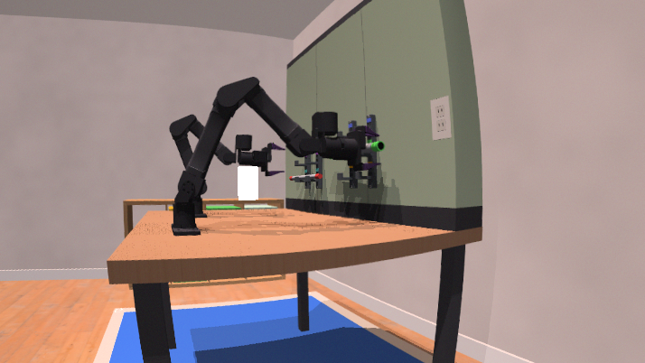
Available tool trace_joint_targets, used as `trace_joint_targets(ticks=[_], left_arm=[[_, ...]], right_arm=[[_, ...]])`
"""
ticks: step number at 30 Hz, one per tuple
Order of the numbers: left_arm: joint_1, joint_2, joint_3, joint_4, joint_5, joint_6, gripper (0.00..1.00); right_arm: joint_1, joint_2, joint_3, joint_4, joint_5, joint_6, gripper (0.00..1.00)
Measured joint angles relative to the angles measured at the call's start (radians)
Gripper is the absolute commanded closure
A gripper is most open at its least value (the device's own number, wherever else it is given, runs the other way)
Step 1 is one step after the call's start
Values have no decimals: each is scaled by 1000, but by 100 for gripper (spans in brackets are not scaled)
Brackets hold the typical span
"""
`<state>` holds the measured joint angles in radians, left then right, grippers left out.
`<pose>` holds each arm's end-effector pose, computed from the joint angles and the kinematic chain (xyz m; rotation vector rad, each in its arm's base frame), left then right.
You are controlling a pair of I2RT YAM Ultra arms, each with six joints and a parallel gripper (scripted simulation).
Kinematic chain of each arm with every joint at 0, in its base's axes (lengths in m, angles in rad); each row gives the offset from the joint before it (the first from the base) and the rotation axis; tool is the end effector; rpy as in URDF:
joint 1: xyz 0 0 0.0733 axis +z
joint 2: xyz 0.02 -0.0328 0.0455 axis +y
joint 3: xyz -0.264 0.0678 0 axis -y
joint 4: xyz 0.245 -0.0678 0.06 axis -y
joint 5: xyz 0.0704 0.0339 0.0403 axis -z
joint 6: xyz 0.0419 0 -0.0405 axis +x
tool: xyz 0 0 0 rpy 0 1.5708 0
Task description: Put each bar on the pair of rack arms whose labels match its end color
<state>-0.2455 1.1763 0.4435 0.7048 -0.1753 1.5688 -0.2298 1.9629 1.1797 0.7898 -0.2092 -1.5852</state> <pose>0.2469 -0.0532 0.2399 1.2645 1.1754 1.1470 0.4387 -0.0926 0.2330 -1.2064 1.2122 -1.2391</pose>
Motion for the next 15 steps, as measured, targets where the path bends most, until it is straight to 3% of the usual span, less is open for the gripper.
trace_joint_targets(ticks=[2,15], left_arm=[[0,0,0,0,0,0,0],[0,0,0,0,0,0,0]], right_arm=[[0,0,0,0,0,0,0],[-2,-1,-84,63,-2,1,0]])
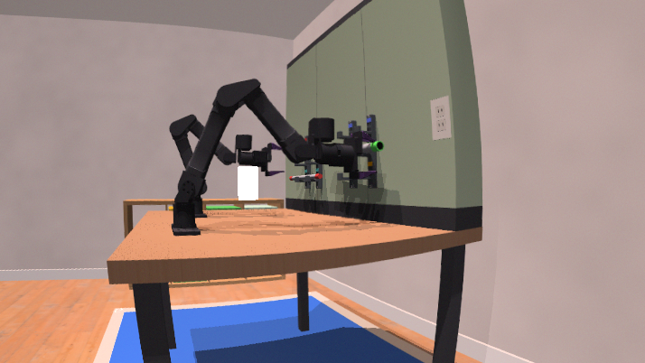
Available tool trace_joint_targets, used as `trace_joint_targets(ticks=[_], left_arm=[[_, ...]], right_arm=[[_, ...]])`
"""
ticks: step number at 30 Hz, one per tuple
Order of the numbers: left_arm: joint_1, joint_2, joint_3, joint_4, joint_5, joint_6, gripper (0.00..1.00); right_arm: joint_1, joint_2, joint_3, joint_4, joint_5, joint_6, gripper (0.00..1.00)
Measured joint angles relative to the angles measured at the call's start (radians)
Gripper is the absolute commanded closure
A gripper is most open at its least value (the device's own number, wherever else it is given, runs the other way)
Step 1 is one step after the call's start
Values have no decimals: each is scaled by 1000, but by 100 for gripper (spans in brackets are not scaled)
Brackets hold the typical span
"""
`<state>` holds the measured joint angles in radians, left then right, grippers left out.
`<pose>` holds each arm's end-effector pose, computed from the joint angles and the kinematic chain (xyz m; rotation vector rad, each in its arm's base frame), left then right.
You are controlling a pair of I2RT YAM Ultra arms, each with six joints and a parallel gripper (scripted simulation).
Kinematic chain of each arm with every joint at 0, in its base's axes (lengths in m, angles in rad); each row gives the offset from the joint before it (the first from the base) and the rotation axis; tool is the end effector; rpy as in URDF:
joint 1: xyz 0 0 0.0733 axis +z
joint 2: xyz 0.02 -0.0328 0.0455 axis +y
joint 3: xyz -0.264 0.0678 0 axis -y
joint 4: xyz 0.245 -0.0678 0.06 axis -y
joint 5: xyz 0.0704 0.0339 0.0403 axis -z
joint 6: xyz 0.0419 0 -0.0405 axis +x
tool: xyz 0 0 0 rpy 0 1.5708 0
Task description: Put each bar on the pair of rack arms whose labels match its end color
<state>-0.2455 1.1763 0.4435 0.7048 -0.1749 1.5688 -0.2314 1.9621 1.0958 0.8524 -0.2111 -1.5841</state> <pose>0.2469 -0.0532 0.2399 1.2647 1.1751 1.1467 0.4271 -0.0905 0.2133 -1.2172 1.2293 -1.2252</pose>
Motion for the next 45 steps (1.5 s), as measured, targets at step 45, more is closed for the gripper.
trace_joint_targets(ticks=[45], left_arm=[[0,0,0,0,0,0,0]], right_arm=[[-35,-169,-194,-14,-29,1,0]])
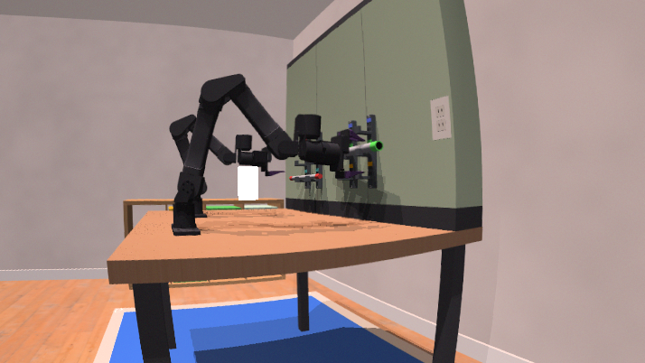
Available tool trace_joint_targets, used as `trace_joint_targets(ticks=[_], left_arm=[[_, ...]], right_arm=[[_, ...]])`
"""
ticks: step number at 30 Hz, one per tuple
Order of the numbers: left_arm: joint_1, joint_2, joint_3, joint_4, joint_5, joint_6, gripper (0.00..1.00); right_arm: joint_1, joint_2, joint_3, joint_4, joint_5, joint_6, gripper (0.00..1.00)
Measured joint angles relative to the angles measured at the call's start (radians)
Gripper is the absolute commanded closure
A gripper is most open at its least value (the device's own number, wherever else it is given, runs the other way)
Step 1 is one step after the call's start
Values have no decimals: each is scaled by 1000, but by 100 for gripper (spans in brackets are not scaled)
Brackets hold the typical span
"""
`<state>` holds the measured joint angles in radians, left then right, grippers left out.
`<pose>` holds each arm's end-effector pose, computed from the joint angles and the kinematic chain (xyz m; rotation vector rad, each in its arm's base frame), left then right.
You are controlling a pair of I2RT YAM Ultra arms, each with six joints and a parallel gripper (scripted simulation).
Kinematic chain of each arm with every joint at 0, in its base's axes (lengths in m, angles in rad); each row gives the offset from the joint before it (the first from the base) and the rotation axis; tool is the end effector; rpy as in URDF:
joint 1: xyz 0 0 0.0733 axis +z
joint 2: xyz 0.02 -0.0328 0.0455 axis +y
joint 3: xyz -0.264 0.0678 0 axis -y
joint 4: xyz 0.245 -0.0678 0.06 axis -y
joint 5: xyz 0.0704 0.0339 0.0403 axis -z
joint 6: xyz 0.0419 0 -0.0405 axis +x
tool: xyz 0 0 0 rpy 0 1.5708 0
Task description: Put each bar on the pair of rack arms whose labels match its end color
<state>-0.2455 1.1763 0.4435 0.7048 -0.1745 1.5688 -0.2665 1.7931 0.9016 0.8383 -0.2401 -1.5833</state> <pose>0.2469 -0.0532 0.2399 1.2649 1.1748 1.1464 0.3789 -0.0920 0.2173 -1.2341 1.2669 -1.2029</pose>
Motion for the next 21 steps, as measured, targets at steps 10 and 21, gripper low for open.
trace_joint_targets(ticks=[10,21], left_arm=[[0,0,0,0,0,0,0],[0,0,0,0,0,0,0]], right_arm=[[-10,-66,-29,-35,-8,0,0],[-1,-108,-58,-52,-1,0,0]])
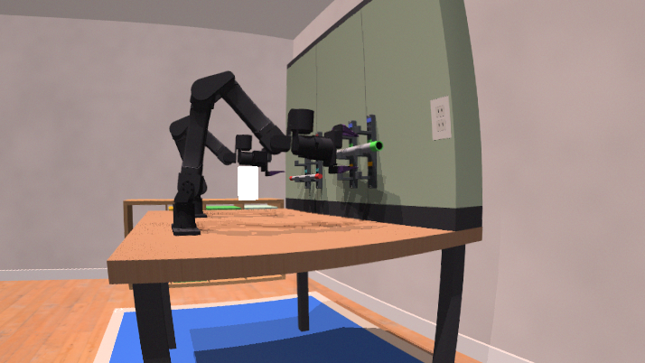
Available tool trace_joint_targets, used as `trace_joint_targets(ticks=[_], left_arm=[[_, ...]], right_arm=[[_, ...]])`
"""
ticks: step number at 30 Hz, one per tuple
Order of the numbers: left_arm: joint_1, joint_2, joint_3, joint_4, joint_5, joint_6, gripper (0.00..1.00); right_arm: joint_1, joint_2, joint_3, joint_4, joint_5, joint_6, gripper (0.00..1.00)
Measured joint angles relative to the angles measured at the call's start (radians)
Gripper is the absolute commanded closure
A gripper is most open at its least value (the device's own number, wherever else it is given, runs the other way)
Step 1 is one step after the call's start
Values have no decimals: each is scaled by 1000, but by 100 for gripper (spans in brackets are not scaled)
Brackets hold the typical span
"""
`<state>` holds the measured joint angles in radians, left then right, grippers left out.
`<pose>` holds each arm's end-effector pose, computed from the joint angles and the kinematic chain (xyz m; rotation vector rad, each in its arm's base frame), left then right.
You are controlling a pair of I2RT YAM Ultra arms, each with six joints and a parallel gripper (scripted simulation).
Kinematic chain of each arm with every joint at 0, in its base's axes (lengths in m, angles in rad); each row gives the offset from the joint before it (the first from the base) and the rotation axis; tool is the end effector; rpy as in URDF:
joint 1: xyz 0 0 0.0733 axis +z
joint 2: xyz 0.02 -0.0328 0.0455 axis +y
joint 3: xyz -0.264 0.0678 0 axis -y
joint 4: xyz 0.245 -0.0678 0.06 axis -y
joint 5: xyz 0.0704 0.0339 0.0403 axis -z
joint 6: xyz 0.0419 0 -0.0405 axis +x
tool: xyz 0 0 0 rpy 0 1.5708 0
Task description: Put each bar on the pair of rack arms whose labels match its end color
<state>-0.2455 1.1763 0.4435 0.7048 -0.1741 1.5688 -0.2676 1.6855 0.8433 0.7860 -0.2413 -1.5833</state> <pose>0.2469 -0.0532 0.2399 1.2651 1.1745 1.1461 0.3588 -0.0869 0.2318 -1.2357 1.2694 -1.2008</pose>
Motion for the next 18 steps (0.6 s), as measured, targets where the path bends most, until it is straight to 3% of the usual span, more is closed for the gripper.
trace_joint_targets(ticks=[18], left_arm=[[0,0,0,0,0,0,0]], right_arm=[[83,-53,-50,-4,71,0,0]])
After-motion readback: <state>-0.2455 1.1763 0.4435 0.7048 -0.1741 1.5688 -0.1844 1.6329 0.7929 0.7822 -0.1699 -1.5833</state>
